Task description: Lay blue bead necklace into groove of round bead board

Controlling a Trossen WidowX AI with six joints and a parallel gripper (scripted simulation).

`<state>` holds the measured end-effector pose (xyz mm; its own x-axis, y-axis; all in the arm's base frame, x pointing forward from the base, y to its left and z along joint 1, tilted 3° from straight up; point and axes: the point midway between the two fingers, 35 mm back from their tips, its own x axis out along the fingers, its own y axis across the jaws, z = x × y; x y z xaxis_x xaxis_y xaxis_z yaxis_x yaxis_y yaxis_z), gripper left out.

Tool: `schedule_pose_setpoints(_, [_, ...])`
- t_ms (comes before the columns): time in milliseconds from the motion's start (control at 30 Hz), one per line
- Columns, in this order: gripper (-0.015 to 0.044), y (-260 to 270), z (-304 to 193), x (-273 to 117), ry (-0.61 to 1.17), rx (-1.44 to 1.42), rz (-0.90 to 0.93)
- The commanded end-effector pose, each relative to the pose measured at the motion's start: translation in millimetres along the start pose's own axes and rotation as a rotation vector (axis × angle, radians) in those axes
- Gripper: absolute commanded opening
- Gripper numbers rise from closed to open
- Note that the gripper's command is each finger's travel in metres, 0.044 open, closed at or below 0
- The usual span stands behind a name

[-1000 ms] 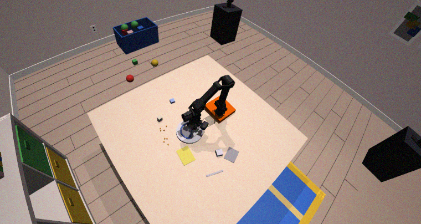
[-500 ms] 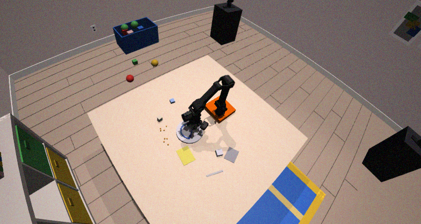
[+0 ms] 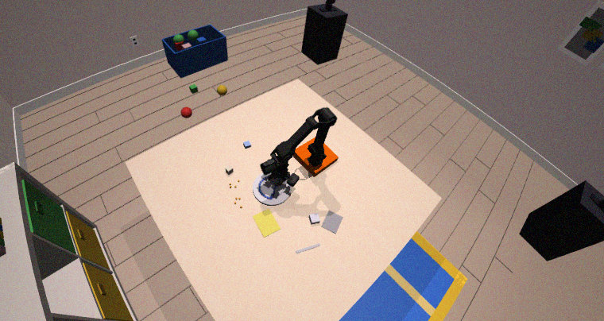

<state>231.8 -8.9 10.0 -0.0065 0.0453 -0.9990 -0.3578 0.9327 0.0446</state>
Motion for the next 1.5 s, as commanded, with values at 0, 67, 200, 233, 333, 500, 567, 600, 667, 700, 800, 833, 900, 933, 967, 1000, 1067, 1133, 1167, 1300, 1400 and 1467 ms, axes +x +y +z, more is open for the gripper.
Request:
schedule_pose_setpoints(0, [0.0, 0.0, -0.1, -5.0, 0.002, 0.006, 0.001])
schedule_pose_setpoints(67, [0.0, 0.0, -0.2, -5.4, 0.003, 0.006, 0.001])
schedule_pose_setpoints(200, [0.0, 3.8, -3.1, -5.5, 0.003, 0.006, 0.002])
schedule_pose_setpoints(233, [0.0, 6.4, -5.1, -5.4, 0.003, 0.006, 0.002])
schedule_pose_setpoints(333, [0.0, 10.1, -8.1, -5.4, 0.003, 0.006, 0.002])
schedule_pose_setpoints(500, [0.0, 10.1, -8.0, -3.4, 0.003, 0.006, 0.002])
schedule_pose_setpoints(567, [0.0, 10.1, -8.1, -0.4, 0.003, 0.006, 0.002])
schedule_pose_setpoints(600, [0.0, 10.1, -8.1, 1.1, 0.003, 0.006, 0.002])
schedule_pose_setpoints(667, [0.0, 10.1, -8.1, 2.9, 0.003, 0.006, 0.002])
schedule_pose_setpoints(700, [0.0, 10.1, -8.1, 3.1, 0.003, 0.006, 0.002])
schedule_pose_setpoints(800, [0.0079, 9.5, -7.2, -0.5, -0.001, 0.0, -0.001])
schedule_pose_setpoints(833, [0.0105, 9.5, -7.2, -0.5, -0.001, 0.0, -0.001])
schedule_pose_setpoints(900, [0.0157, 9.5, -7.2, -0.5, -0.001, 0.0, -0.001])
schedule_pose_setpoints(933, [0.0184, 9.5, -7.2, -0.5, -0.001, 0.0, -0.001])
schedule_pose_setpoints(967, [0.021, 9.5, -7.2, -0.5, -0.001, 0.0, -0.001])
schedule_pose_setpoints(1000, [0.0236, 9.5, -7.2, -0.5, -0.001, 0.0, -0.001])
schedule_pose_setpoints(1067, [0.0289, 9.5, -7.2, -0.5, -0.001, 0.0, -0.001])
schedule_pose_setpoints(1133, [0.0341, 9.5, -7.3, -0.9, 0.0, 0.001, -0.001])
schedule_pose_setpoints(1167, [0.0368, 9.7, -7.5, -2.0, 0.001, 0.002, 0.0])
schedule_pose_setpoints(1300, [0.044, 9.7, -8.3, -3.3, 0.005, 0.004, 0.001])
schedule_pose_setpoints(1400, [0.044, 9.7, -8.3, -5.4, 0.003, 0.006, 0.002])
schedule_pose_setpoints(1467, [0.044, 9.7, -8.3, -5.4, 0.003, 0.006, 0.002])
